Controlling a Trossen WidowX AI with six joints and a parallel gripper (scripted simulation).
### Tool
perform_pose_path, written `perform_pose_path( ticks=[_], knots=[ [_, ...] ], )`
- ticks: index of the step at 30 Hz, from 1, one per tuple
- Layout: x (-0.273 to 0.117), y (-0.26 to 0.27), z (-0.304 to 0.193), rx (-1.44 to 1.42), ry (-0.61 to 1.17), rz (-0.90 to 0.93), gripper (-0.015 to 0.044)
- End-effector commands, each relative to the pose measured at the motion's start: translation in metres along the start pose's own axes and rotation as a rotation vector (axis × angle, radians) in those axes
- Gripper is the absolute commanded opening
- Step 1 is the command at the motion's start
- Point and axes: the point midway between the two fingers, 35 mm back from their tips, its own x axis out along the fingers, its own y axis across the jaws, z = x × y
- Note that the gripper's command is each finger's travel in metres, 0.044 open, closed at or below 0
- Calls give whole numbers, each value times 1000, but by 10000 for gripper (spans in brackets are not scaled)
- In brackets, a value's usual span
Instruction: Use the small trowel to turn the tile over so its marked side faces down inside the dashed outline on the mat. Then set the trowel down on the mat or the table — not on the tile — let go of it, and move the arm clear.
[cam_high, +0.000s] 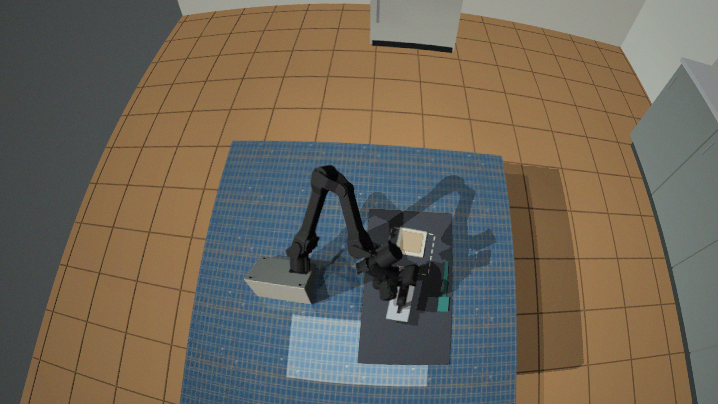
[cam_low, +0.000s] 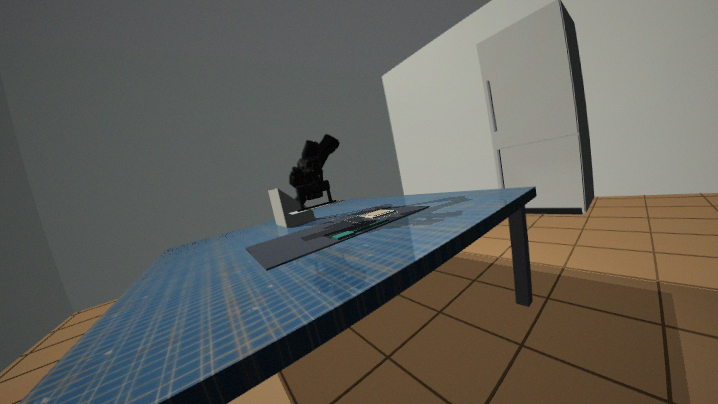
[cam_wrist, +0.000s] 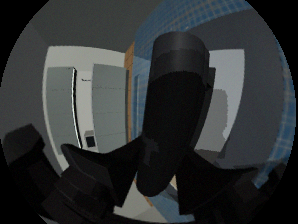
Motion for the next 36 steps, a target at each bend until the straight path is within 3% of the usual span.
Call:
perform_pose_path(
  ticks=[1, 19, 36],
  knots=[
    [-1, 3, 0, -9, 0, 8, 0],
    [2, 5, -3, -10, -3, 4, 0],
    [56, 29, -122, -57, -36, -32, 0]
  ],
)
